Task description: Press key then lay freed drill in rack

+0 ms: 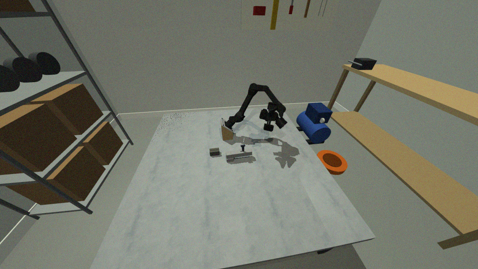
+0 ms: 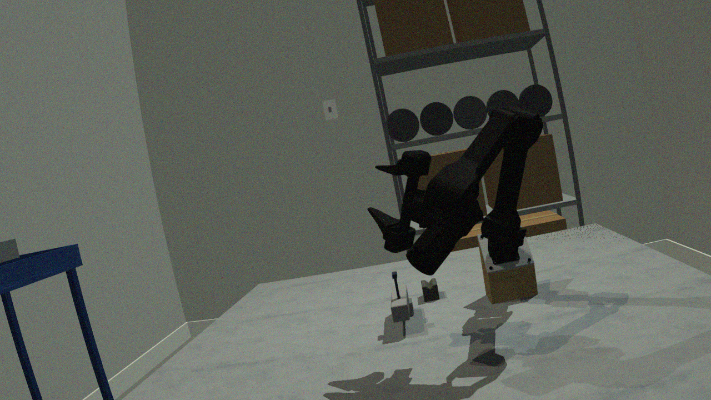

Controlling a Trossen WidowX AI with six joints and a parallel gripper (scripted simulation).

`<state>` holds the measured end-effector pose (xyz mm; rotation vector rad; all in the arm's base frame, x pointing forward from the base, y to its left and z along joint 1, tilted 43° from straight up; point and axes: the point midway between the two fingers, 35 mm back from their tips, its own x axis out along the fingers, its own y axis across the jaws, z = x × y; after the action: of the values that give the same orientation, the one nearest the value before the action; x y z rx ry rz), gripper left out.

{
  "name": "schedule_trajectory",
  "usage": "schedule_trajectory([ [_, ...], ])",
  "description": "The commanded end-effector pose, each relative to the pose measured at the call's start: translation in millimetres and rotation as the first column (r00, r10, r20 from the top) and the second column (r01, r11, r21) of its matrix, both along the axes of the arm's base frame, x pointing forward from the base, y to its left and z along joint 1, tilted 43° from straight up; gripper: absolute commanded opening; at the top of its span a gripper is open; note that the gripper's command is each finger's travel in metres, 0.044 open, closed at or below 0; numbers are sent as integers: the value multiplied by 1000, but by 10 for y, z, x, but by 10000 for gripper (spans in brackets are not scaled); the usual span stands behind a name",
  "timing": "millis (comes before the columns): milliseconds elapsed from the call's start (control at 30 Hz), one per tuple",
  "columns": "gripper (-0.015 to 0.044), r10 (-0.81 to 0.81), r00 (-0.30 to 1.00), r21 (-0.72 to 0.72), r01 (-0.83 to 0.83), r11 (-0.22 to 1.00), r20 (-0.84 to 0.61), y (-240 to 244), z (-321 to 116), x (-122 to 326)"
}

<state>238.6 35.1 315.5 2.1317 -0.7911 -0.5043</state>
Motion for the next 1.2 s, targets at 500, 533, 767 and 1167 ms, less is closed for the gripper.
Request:
schedule_trajectory([
  [500,0,-402,904,582,408,704,-146,-315,-981,55],
  [533,0,-470,863,644,466,606,-183,-343,-1118,39],
  [767,0,-776,272,754,550,-359,-568,-330,-1940,-105],
  [1167,0,212,-574,161,-530,-833,-791,-212,-2190,264],
])
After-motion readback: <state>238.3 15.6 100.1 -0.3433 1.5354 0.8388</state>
